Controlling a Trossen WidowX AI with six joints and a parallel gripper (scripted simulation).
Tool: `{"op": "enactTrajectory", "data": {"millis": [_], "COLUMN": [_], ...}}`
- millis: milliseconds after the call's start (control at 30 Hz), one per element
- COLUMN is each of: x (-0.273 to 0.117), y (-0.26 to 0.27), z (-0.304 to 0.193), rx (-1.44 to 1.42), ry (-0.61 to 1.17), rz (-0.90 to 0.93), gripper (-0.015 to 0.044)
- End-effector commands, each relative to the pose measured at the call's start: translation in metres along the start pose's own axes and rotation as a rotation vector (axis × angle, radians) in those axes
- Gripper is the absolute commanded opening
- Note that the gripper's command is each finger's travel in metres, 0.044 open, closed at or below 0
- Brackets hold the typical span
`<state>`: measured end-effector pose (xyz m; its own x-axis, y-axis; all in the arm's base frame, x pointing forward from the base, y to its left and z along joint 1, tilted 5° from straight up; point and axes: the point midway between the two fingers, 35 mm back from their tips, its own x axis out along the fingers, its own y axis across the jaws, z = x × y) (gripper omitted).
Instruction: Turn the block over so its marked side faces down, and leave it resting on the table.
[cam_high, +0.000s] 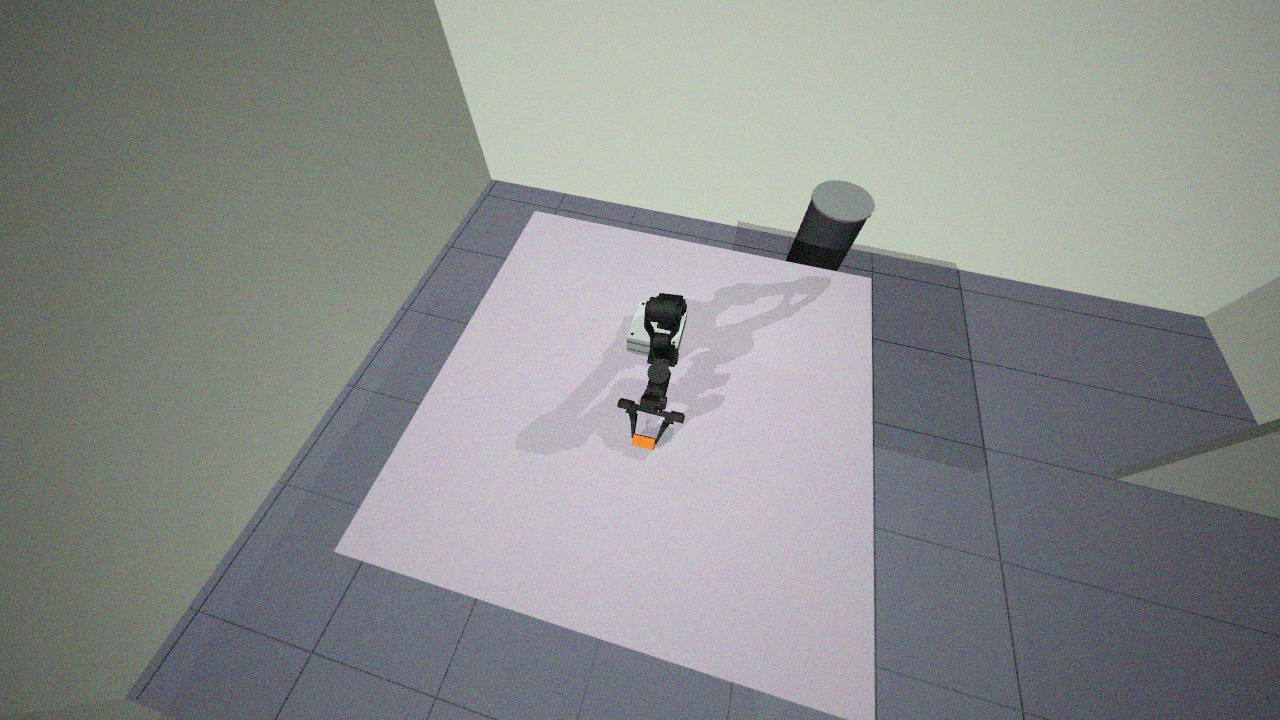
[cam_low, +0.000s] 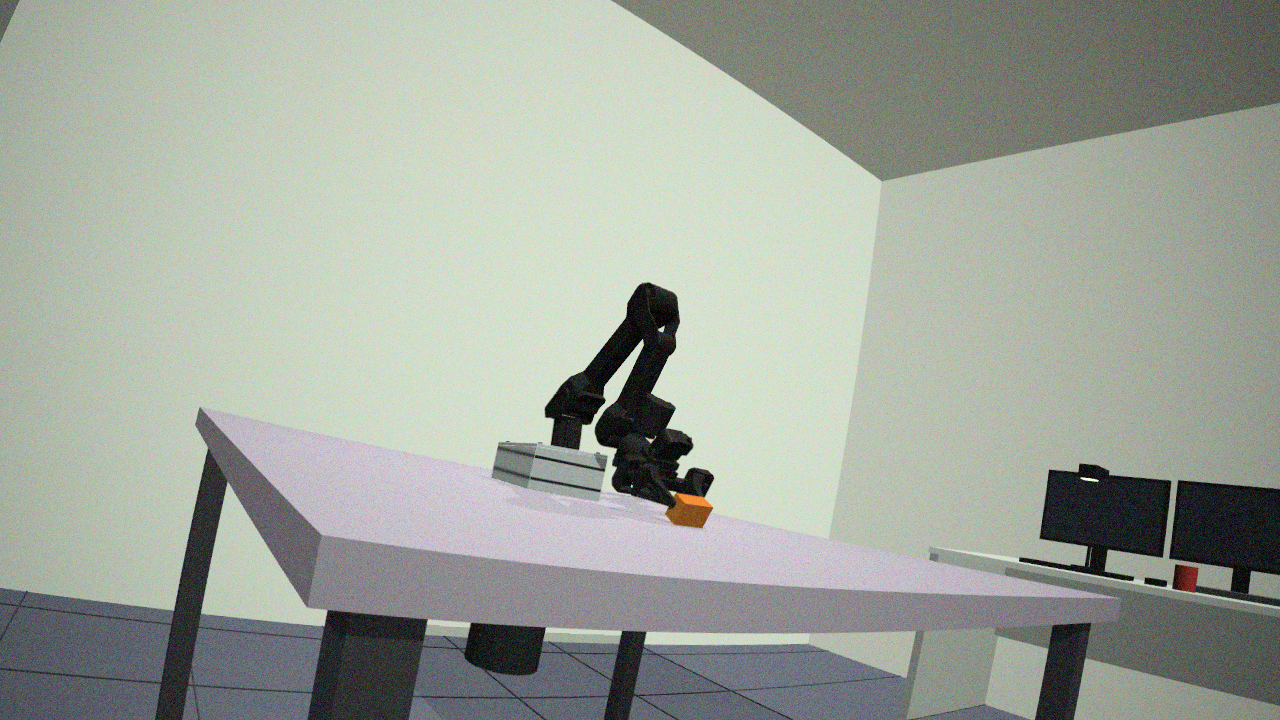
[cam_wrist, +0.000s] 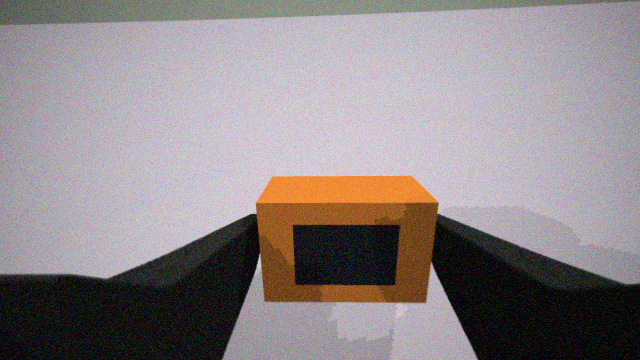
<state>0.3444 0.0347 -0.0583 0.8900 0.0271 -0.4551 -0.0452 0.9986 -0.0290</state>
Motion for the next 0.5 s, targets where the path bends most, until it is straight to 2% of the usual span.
{"op": "enactTrajectory", "data": {"millis": [0, 67, 467], "x": [-0.0002, -0.0002, -0.0002], "y": [-0.0004, -0.0004, -0.0004], "z": [0.0005, 0.0005, 0.0005], "rx": [-0.003, -0.003, -0.003], "ry": [-0.003, -0.003, -0.003], "rz": [-0.003, -0.003, -0.003], "gripper": [0.0394, 0.044, 0.044]}}
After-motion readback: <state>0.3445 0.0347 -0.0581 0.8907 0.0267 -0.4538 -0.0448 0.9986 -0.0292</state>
